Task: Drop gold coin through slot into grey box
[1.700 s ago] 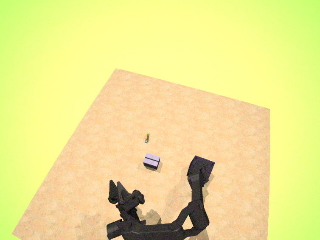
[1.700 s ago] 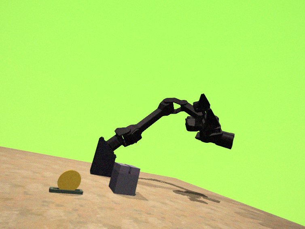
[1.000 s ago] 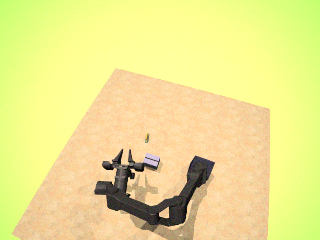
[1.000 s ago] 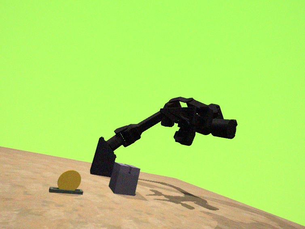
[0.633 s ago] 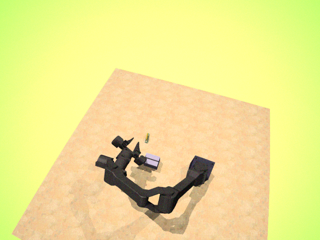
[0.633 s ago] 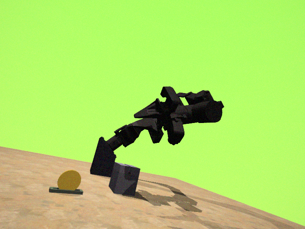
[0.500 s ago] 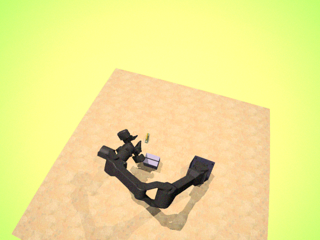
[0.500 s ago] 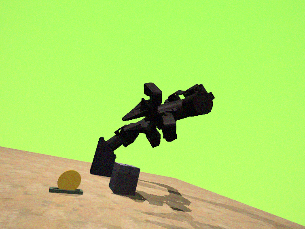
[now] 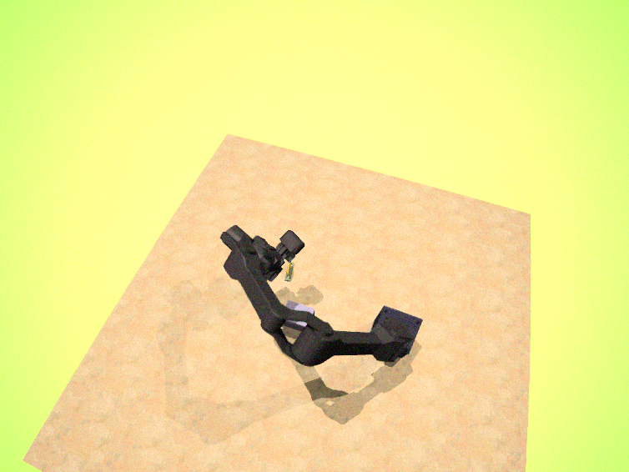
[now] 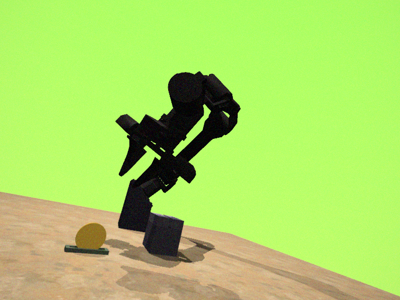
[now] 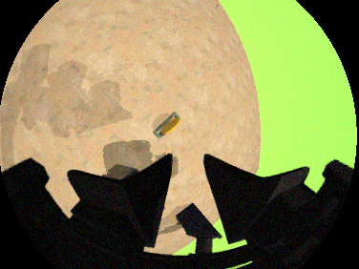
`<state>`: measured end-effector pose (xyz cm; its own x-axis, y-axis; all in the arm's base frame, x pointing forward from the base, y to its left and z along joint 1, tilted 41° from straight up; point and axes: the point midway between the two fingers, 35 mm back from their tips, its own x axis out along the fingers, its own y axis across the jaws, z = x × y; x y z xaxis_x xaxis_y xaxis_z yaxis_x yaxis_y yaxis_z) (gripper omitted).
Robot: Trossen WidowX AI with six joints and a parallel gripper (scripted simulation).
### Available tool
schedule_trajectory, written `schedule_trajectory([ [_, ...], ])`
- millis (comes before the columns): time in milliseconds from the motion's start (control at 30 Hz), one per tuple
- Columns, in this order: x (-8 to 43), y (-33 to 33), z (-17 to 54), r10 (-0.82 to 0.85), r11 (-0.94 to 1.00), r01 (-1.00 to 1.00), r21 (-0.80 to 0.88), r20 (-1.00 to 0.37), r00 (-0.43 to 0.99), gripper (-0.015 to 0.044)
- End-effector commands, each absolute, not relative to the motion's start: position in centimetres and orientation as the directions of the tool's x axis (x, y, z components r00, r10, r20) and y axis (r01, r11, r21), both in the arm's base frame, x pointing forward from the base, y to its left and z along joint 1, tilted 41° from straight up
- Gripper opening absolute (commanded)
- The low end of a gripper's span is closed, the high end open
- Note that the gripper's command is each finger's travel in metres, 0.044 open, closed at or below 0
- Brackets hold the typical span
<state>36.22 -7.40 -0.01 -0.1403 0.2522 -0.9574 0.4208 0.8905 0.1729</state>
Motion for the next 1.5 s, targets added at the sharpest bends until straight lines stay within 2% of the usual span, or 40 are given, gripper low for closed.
schedule_trajectory([
  [0, 36.2, -10.1, -3.8, 0.644, 0.155, 0.976, 0.156, -0.765, 0.02, 0.0161],
  [567, 36.2, -10.1, -3.8, 0.644, 0.155, 0.976, 0.156, -0.765, 0.02, 0.0161],
  [733, 36.6, -8.0, -6.6, 0.645, 0.155, 0.976, 0.156, -0.764, 0.02, 0.0161],
  [1467, 36.8, -5.9, -8.8, 0.646, 0.154, 0.976, 0.157, -0.763, 0.021, 0.0161],
])
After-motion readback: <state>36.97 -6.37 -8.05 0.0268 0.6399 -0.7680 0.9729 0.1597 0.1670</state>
